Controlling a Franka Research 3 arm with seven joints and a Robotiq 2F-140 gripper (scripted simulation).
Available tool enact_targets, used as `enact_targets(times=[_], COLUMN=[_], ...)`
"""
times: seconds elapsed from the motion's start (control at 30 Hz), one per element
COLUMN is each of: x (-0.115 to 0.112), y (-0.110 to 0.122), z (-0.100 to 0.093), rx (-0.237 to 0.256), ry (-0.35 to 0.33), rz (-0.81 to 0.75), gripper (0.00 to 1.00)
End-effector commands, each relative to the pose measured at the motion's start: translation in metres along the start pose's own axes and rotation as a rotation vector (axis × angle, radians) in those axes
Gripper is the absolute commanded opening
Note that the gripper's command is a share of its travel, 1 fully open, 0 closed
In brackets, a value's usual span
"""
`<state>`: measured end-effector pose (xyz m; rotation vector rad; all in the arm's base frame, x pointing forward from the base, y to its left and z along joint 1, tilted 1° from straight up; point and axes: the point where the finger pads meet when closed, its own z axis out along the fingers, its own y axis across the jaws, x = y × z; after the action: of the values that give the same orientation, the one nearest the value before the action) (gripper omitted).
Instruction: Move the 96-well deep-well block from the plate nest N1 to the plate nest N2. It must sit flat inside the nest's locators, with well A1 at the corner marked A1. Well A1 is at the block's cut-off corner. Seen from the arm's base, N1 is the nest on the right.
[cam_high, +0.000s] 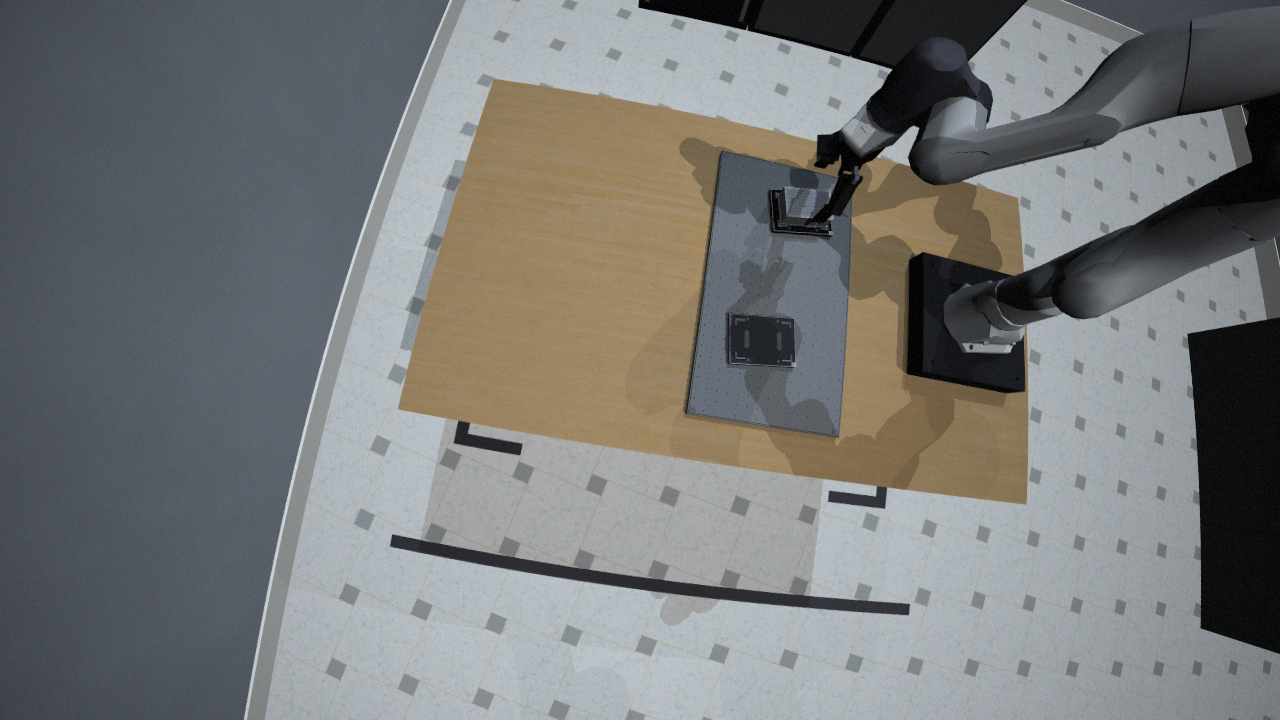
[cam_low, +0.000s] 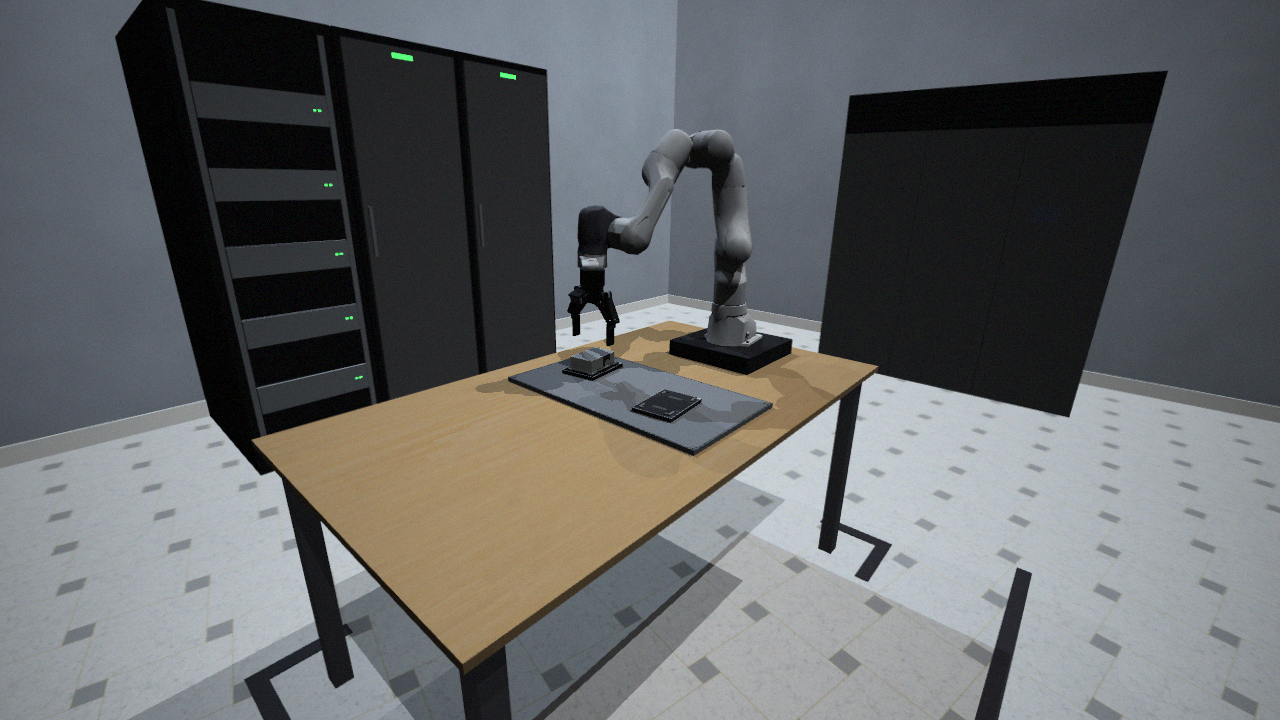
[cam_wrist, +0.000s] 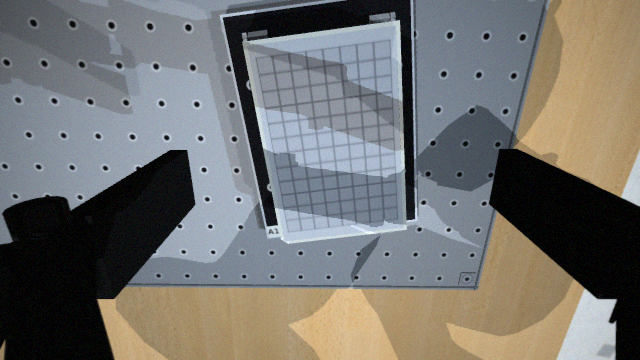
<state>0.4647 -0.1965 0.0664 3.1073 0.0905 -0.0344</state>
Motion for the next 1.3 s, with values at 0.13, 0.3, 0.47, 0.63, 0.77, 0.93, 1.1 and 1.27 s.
enact_targets(times=[0.13, 0.3, 0.47, 0.63, 0.77, 0.93, 1.1, 1.27], x=[0.002, 0.002, 0.002, 0.002, 0.002, 0.002, 0.002, 0.002], y=[-0.001, -0.001, -0.001, -0.001, -0.001, -0.001, -0.002, -0.002], z=[0.0, 0.0, 0.0, 0.0, 0.001, 0.01, 0.015, 0.023], rx=[0.023, 0.023, 0.023, 0.023, 0.023, 0.023, 0.023, 0.023], ry=[0.019, 0.019, 0.019, 0.019, 0.019, 0.019, 0.019, 0.019], rz=[-0.12, -0.12, -0.12, -0.12, -0.12, -0.12, -0.12, -0.12], gripper=[1.0, 1.0, 1.0, 1.0, 1.0, 1.0, 1.0, 1.0])
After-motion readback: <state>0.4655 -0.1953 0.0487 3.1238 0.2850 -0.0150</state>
